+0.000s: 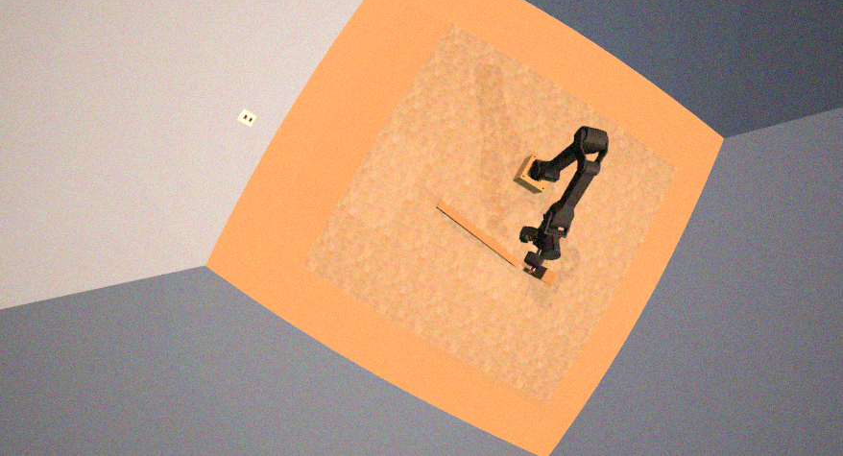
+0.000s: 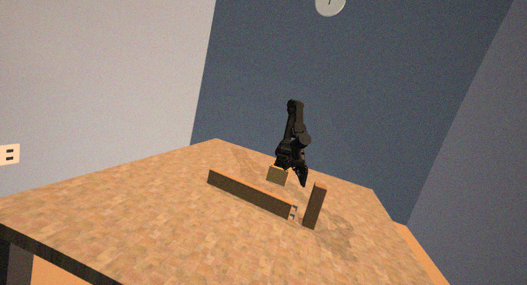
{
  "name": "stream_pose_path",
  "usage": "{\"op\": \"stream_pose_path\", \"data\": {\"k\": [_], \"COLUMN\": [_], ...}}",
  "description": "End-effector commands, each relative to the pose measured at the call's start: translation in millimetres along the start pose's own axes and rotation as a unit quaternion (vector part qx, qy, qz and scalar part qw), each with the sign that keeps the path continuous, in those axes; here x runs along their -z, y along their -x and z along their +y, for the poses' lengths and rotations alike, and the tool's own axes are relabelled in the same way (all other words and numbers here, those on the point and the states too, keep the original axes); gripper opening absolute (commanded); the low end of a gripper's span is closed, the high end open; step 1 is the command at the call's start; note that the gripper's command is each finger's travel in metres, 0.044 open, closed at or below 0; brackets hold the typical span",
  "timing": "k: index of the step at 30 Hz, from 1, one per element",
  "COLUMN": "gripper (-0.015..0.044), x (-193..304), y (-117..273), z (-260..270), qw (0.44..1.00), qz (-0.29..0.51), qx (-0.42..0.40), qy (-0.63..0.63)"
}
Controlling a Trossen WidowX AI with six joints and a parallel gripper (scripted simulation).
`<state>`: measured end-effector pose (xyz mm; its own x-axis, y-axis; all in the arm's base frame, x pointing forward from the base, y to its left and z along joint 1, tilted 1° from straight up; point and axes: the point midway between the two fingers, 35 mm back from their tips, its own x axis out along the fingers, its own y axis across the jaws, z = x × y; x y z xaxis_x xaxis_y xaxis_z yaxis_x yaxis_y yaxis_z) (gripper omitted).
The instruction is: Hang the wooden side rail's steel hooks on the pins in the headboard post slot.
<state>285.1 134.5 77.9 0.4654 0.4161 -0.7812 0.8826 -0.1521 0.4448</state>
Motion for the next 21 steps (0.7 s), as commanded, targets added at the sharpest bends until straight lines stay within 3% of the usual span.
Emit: {"op": "stream_pose_path", "data": {"k": [1, 11, 21], "gripper": [0.044, 0.044, 0.044], "x": [-6, -16, -25], "y": [-3, -4, -3], "z": [0, 6, 13], "qw": [0.996, 0.938, 0.808], "qz": [0.011, 0.038, 0.048], "qx": [0.001, -0.023, -0.067], "qy": [0.086, 0.344, 0.583]}}
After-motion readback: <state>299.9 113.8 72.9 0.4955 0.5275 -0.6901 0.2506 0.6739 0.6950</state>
